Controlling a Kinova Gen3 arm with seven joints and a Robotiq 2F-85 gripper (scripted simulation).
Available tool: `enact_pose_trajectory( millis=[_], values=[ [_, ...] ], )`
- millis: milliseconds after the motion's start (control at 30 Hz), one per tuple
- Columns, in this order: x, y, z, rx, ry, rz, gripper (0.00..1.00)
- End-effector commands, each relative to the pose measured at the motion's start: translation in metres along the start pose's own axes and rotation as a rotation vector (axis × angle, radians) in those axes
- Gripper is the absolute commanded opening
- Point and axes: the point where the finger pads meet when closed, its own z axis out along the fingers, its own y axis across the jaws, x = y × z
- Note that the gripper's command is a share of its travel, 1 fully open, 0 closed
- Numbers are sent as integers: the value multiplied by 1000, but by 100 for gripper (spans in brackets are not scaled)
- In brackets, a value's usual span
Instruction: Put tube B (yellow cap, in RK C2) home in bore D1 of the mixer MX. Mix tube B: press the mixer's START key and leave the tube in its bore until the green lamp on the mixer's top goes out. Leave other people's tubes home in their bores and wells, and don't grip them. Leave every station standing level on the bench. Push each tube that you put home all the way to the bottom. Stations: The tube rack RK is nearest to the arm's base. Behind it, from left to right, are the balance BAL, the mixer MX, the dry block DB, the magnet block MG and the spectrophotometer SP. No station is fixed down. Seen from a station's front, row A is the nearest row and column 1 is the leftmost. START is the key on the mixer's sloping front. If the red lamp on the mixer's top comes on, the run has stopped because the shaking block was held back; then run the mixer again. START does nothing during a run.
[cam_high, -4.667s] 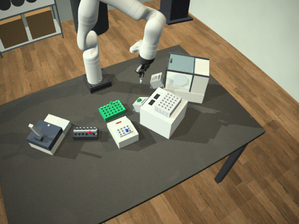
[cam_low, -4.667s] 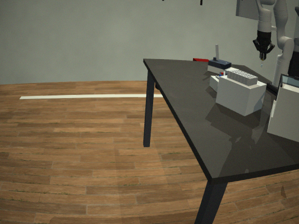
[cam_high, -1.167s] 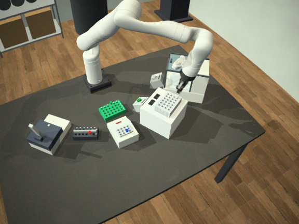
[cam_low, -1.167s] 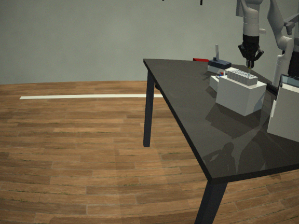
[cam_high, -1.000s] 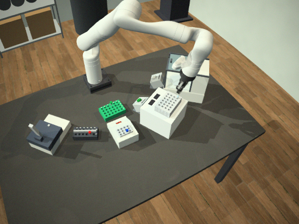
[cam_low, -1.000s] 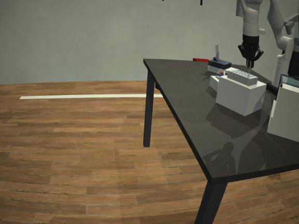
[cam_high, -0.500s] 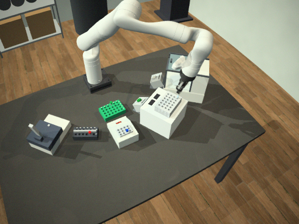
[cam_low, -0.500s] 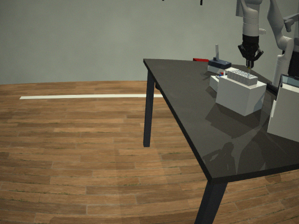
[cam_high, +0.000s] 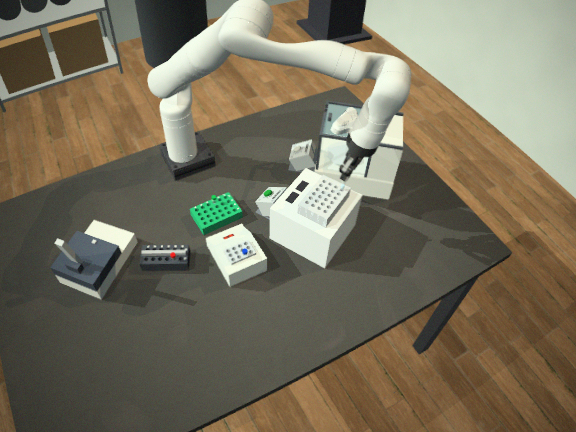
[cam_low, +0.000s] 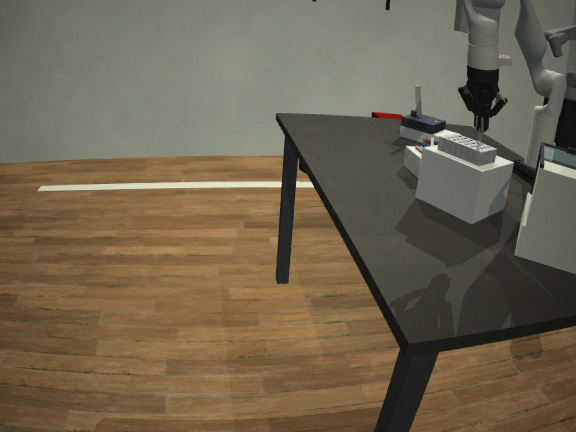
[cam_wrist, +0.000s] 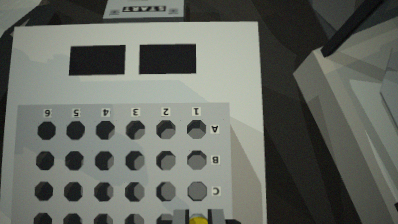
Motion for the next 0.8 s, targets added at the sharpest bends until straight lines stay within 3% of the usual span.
enact_pose_trajectory(
  millis=[0,767],
  values=[
    [0,-5,-2,6,-1,2,10],
    [-1,-4,1,5,-5,4,10]
  ],
)
